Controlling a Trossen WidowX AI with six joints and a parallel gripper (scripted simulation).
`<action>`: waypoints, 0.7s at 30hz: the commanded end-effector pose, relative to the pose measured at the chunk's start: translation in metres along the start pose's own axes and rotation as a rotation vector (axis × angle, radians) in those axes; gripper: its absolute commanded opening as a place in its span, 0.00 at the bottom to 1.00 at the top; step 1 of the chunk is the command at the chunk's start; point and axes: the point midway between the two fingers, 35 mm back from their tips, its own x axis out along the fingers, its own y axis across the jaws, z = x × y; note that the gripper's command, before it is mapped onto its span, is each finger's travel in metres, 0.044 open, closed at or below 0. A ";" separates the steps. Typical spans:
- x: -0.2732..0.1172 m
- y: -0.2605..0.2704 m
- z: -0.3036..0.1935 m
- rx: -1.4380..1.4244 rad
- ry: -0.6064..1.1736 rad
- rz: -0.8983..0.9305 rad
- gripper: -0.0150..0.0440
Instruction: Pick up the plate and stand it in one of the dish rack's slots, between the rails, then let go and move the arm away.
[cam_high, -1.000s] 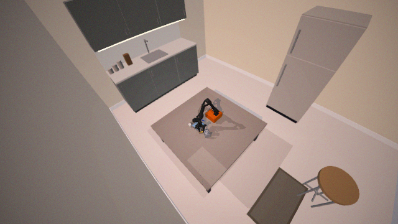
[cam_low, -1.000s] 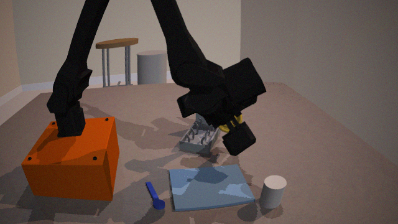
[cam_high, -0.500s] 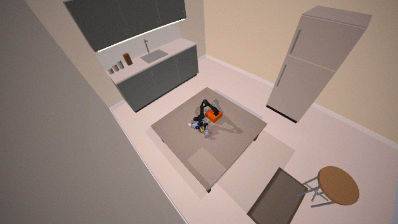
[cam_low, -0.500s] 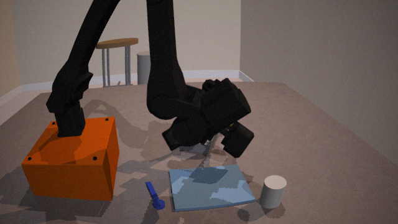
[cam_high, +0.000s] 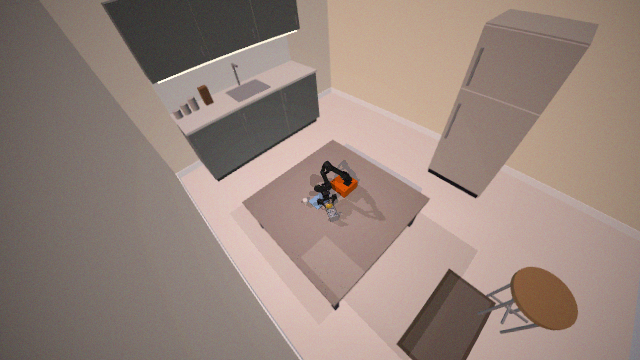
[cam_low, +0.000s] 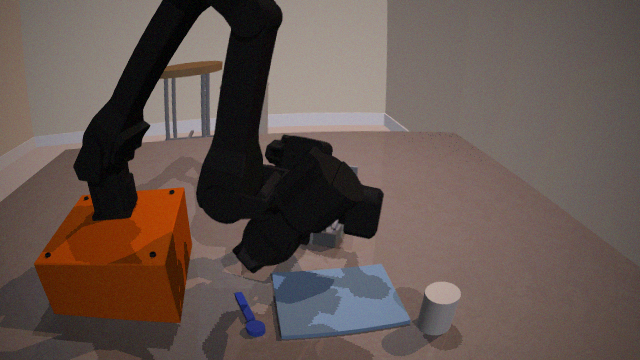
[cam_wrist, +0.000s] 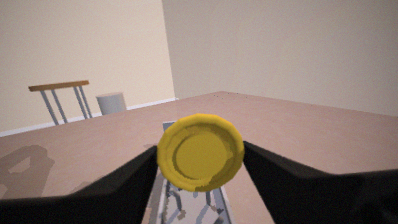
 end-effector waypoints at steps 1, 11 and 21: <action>-0.005 0.011 0.002 -0.067 -0.039 0.024 0.25; -0.005 0.011 0.002 -0.067 -0.039 0.024 0.25; 0.002 0.009 -0.015 -0.064 -0.034 0.021 0.25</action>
